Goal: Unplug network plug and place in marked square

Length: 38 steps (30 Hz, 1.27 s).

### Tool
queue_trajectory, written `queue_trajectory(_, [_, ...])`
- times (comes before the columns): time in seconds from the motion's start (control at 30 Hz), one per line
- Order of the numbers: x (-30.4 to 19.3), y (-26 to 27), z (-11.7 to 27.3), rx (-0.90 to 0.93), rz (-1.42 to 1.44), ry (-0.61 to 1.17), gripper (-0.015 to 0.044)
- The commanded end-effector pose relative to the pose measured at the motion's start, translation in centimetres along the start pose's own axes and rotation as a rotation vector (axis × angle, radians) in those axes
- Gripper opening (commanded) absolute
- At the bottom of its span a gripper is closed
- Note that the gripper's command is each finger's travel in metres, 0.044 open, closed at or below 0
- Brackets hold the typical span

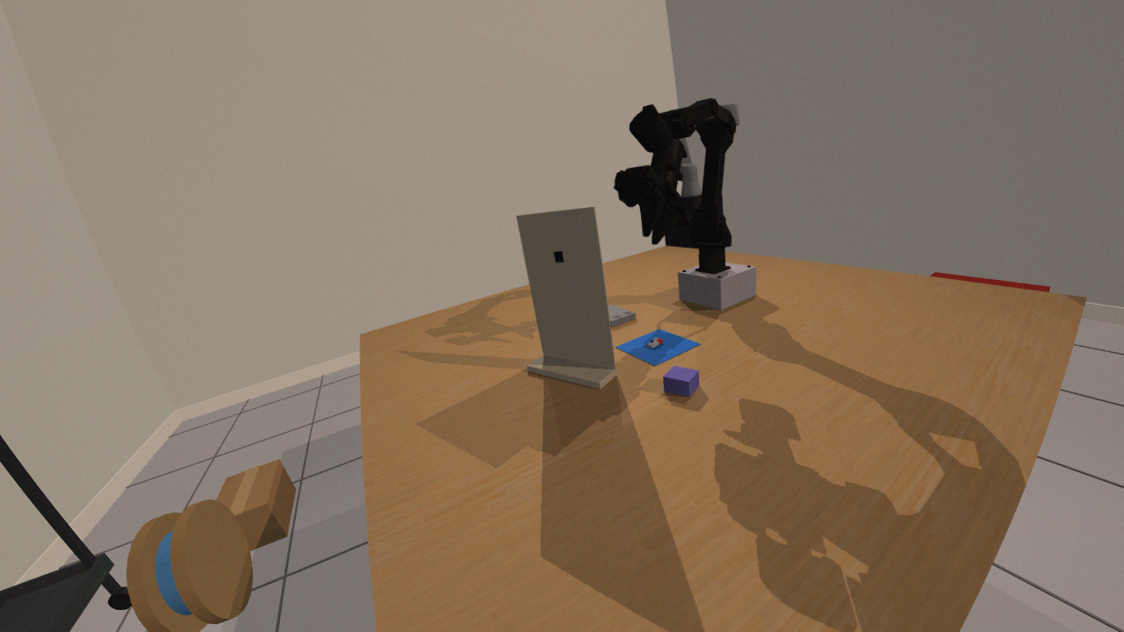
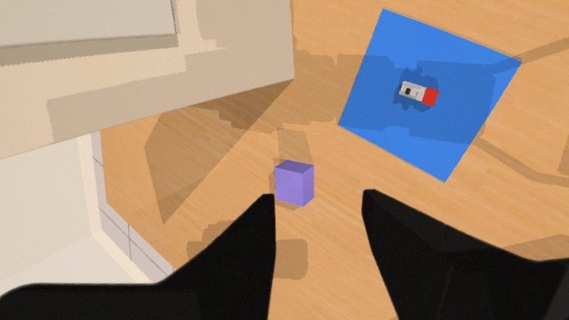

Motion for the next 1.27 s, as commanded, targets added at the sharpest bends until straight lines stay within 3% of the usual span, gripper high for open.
queue_trajectory(0.0, [-0.05, 0.52, 1.27, 0.000, -0.003, 0.000, 0.0156])
queue_trajectory(0.1, [-0.06, 0.70, 1.77, 0.000, -0.003, 0.000, 0.0156])
queue_trajectory(0.47, [-0.06, 0.70, 1.77, 0.000, -0.003, 0.000, 0.0440])
queue_trajectory(1.23, [-0.06, 0.70, 1.77, 0.000, -0.003, 0.000, 0.0440])
Point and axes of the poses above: the point midway between the two fingers, 35 mm back from their tips, its own z axis back along the fingers, its own y axis across the jaws, x = y × z, the point moved 6 cm from there along z, back along the fingers, and after that the axes turned 5 degrees about -z, right-handed, at the moved point
